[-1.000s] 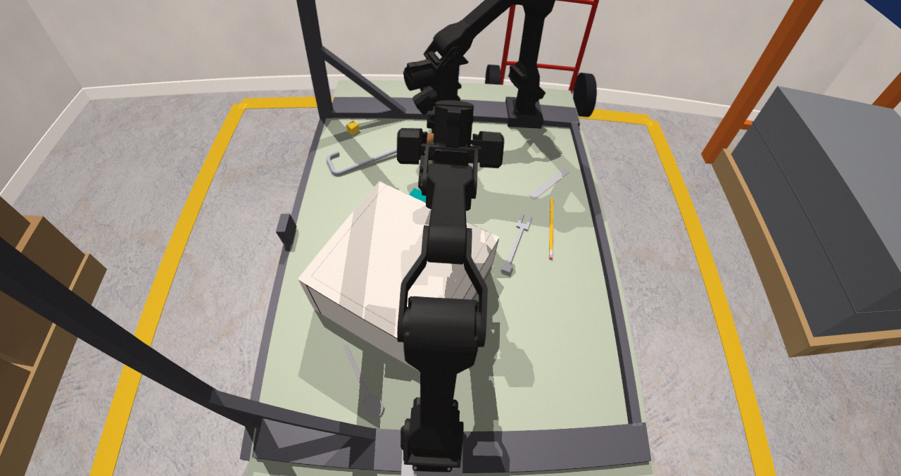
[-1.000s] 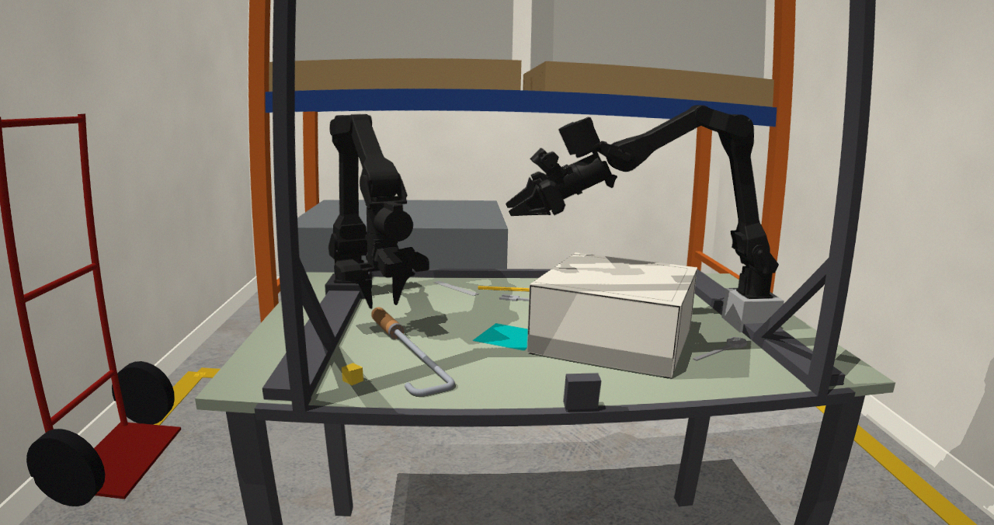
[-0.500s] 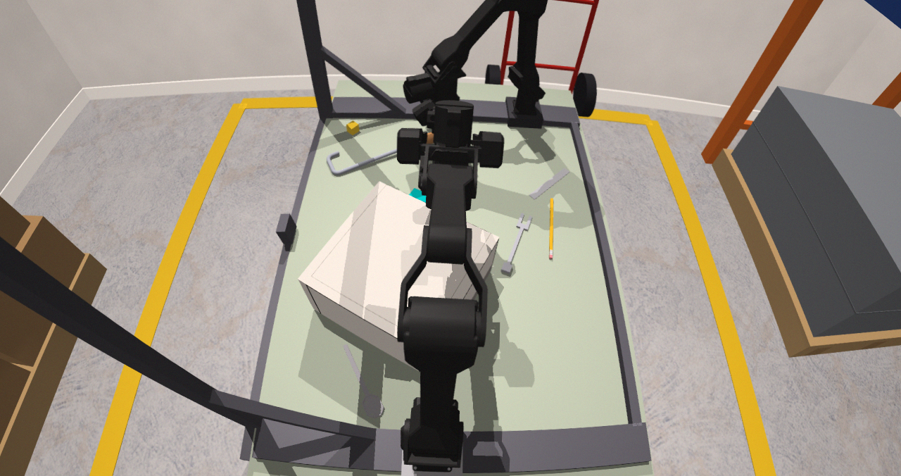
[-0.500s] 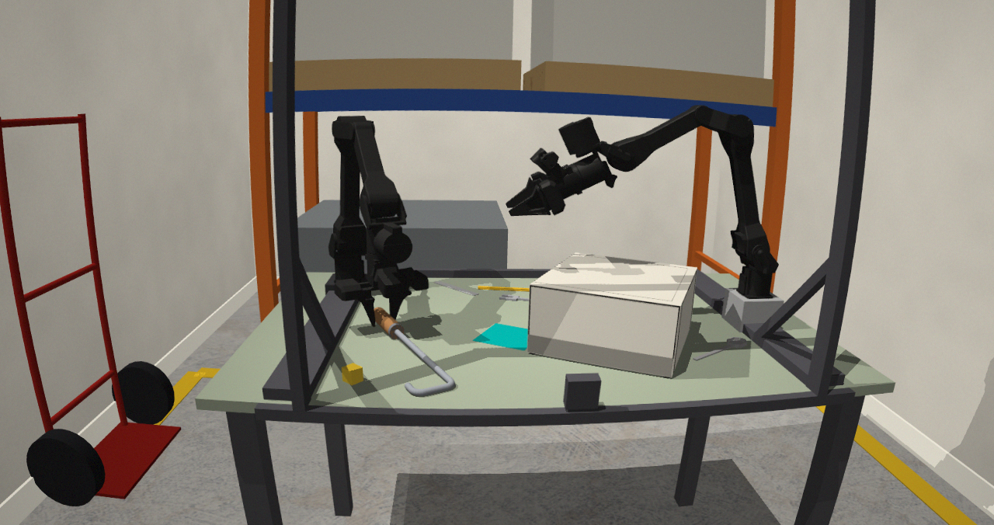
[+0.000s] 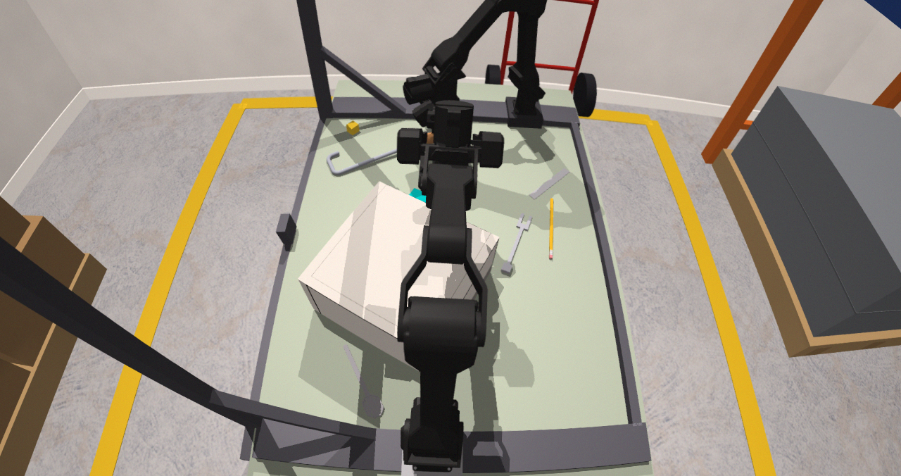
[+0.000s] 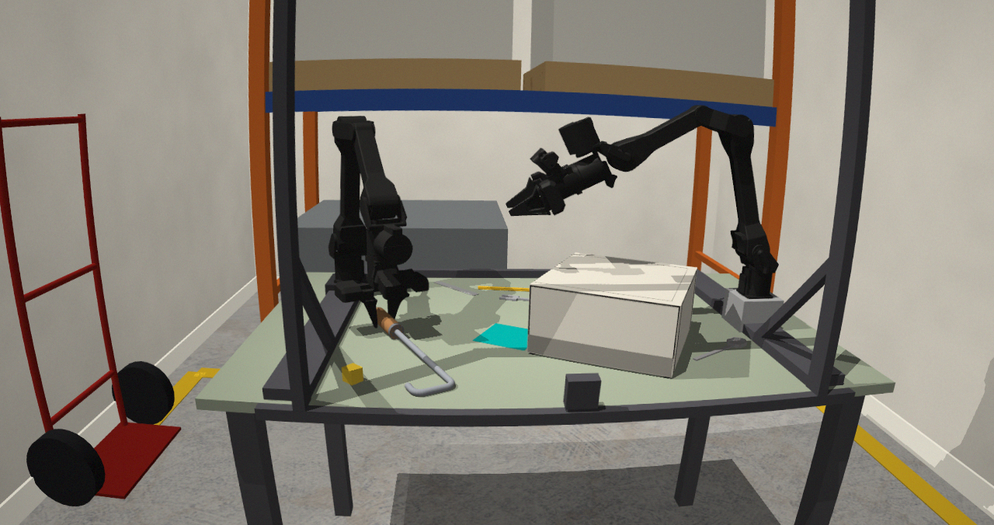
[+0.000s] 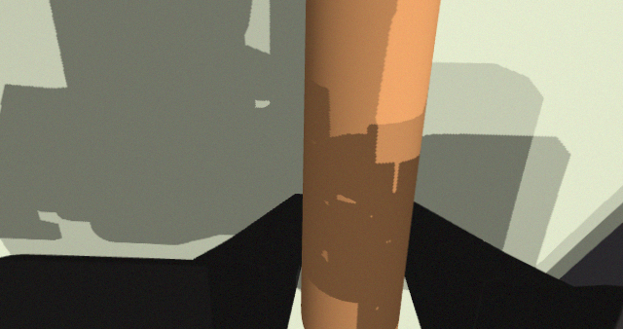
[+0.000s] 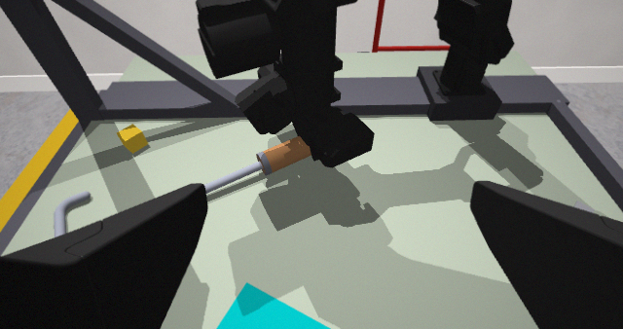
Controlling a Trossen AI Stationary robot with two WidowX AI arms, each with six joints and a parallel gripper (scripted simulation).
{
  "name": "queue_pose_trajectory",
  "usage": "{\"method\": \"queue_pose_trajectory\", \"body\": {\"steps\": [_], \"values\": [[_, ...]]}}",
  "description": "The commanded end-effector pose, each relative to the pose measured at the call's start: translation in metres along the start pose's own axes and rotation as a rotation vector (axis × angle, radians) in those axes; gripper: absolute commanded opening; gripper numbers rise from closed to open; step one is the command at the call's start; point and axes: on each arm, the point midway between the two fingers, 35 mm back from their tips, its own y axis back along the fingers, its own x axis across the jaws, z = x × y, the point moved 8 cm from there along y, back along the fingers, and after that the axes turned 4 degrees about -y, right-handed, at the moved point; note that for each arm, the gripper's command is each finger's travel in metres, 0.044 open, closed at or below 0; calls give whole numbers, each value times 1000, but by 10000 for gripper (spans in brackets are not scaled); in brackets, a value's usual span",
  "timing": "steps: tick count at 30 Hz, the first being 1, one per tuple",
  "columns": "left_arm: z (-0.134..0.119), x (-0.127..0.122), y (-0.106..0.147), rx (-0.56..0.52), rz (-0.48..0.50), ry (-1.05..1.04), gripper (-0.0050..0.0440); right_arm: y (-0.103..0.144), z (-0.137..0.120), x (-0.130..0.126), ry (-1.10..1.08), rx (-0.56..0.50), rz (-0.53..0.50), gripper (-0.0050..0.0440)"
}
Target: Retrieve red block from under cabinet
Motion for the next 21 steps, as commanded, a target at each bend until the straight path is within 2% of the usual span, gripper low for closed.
{"method": "queue_pose_trajectory", "body": {"steps": [1, 12, 21], "values": [[-1, 4, 6, -32, -2, 7, 113, 7, 13, 2, -2, -38, 5, 440], [-18, 32, 5, -29, 1, 88, 113, 7, 13, 1, -7, -39, 0, 440], [-29, 49, 5, -28, 2, 140, 113, 14, 3, -20, -47, -32, -82, 440]]}}
